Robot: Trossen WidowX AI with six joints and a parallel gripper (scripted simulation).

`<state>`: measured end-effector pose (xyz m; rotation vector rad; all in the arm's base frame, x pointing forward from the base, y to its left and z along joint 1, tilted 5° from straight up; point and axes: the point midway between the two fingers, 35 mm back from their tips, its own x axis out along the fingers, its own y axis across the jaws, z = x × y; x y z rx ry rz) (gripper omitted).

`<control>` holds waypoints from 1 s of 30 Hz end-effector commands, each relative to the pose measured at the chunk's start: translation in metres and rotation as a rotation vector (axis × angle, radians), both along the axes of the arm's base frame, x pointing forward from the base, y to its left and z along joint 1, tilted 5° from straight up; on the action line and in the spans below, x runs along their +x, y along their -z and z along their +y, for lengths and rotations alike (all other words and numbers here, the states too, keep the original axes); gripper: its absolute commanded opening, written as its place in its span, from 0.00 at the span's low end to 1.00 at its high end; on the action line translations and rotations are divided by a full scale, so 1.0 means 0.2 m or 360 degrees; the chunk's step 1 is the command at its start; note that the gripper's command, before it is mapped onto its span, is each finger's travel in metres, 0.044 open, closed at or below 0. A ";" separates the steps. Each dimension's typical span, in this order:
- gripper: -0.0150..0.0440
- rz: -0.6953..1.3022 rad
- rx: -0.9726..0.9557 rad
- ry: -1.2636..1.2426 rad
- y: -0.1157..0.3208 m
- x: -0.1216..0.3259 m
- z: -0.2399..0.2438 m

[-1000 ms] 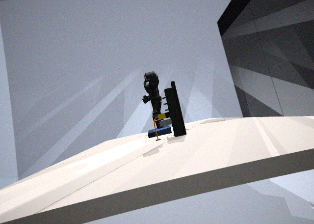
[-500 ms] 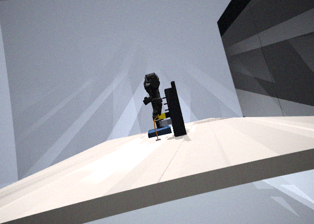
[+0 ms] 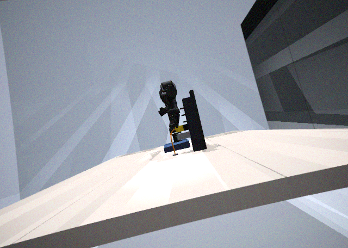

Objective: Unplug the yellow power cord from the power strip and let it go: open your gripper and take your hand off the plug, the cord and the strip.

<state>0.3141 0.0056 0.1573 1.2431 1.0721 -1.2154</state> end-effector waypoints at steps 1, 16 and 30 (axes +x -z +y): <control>0.25 -0.0003 -0.0001 -0.0002 0.00 0.00 -0.02; 0.25 -0.0001 -0.0006 0.0001 -0.01 0.00 -0.14; 0.25 0.0002 -0.0011 0.0003 -0.01 -0.01 -0.26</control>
